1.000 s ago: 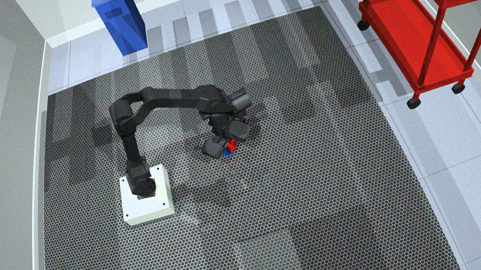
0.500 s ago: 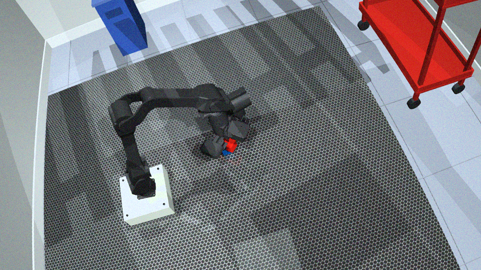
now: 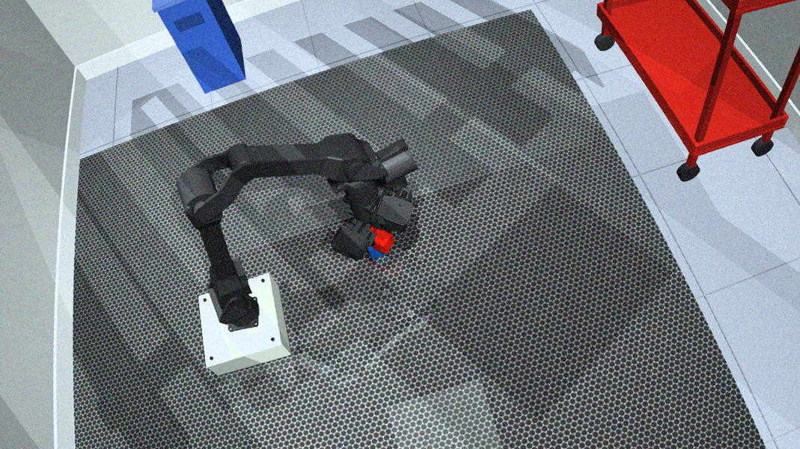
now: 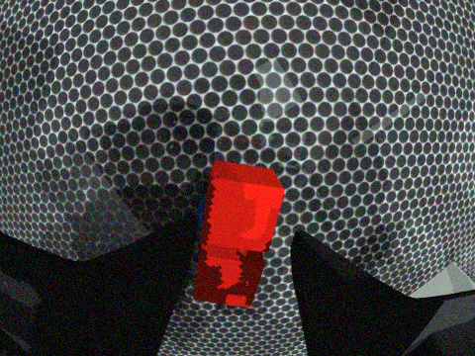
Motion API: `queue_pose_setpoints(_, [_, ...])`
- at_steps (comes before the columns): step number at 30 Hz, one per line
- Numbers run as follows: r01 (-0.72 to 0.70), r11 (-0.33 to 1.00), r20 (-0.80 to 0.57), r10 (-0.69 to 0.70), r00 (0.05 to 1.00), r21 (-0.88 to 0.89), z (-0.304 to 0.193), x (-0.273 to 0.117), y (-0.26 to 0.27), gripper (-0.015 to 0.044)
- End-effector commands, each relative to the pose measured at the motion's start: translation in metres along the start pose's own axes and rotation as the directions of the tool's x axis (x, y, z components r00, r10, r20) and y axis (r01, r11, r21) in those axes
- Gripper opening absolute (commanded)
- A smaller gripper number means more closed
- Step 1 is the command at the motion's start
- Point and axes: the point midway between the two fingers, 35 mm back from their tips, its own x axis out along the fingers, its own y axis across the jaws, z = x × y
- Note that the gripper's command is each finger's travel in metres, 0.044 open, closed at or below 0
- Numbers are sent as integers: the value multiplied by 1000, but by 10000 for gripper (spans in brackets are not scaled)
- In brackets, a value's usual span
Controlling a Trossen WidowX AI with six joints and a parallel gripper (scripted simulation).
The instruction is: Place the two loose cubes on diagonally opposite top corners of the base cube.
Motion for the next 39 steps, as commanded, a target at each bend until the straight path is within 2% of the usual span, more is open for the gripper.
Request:
queue_pose_setpoints(1, [-10,1000,6,10,1000,-1,1,-8,2,205])
queue_pose_setpoints(39, [-10,1000,7,10,1000,-1,1,-44,2,205])
